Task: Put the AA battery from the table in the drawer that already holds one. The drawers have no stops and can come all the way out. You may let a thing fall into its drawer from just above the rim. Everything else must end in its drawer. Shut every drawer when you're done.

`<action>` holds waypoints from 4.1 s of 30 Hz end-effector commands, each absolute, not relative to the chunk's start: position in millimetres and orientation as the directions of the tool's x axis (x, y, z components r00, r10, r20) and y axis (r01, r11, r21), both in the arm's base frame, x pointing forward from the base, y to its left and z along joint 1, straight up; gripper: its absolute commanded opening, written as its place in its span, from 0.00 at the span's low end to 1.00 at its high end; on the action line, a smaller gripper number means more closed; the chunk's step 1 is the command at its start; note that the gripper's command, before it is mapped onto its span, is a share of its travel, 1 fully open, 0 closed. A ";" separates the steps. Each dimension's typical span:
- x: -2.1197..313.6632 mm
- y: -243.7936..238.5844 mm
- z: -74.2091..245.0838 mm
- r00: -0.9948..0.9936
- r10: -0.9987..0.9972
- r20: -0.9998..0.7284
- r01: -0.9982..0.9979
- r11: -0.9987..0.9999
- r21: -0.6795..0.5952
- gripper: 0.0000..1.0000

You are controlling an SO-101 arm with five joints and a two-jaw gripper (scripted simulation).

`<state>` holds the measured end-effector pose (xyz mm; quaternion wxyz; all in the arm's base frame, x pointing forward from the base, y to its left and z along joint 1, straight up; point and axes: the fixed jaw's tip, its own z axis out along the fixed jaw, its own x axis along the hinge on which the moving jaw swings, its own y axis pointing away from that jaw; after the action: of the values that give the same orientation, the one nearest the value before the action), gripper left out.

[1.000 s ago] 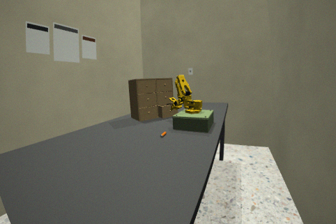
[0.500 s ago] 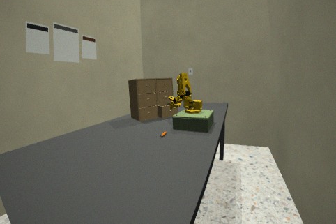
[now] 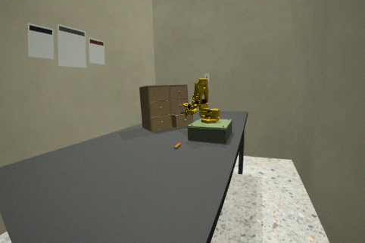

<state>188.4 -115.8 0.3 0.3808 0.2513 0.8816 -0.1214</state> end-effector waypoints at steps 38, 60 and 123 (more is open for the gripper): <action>152.4 -94.9 40.4 -0.703 0.428 -0.568 0.535 0.845 -0.024 0.21; 127.9 -78.5 49.2 -0.739 0.453 -0.498 0.534 0.845 -0.022 0.21; 160.6 -105.8 96.9 -0.592 0.389 -0.706 0.566 0.824 -0.020 0.21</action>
<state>159.4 -103.0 93.6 0.3553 0.2640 0.8886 -0.1203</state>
